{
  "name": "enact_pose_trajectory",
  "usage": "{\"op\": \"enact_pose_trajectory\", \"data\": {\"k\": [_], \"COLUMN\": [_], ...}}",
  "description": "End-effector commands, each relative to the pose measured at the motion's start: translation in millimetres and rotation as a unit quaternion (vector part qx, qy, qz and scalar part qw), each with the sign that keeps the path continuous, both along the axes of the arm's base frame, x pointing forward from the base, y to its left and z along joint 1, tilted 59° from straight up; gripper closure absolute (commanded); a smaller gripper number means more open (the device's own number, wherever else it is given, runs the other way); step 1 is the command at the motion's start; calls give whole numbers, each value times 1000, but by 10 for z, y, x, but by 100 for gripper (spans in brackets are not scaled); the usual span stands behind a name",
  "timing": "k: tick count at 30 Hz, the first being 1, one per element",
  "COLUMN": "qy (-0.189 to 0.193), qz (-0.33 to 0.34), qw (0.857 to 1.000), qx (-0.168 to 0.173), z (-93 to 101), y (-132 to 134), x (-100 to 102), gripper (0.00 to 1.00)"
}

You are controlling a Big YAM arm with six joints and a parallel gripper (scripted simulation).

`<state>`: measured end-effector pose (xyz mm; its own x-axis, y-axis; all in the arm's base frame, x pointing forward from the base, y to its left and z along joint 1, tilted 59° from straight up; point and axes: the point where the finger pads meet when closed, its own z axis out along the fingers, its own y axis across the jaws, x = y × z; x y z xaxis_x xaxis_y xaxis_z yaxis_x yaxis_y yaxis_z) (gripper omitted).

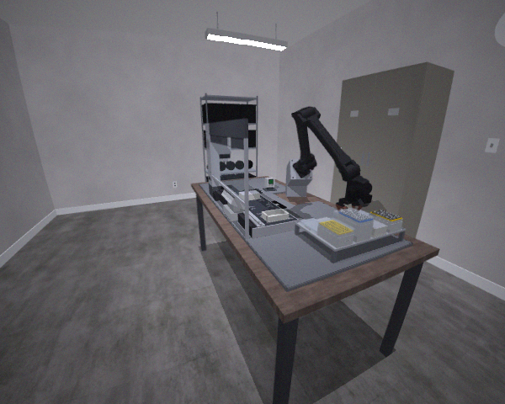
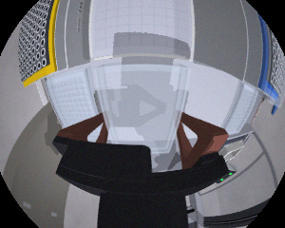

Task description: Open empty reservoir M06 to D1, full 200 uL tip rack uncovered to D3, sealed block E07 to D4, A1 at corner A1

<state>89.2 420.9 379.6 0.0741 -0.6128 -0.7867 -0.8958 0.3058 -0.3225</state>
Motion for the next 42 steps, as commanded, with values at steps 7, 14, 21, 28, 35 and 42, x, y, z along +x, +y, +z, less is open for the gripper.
{"op": "enact_pose_trajectory", "data": {"k": [7,14,21,28,35,42], "qy": [0,0,-1,-2,-2,-2], "qz": [0,0,-3,-2,-2,-2], "qw": [999,999,1000,1000,1000,1000], "qx": [39,40,29,13,10,14], "z": [337,341,232,78,33,58], "y": [-56,-55,13,63,67,79], "x": [-7,-9,44,56,65,74], "gripper": [100,100,100,100,100,100]}}
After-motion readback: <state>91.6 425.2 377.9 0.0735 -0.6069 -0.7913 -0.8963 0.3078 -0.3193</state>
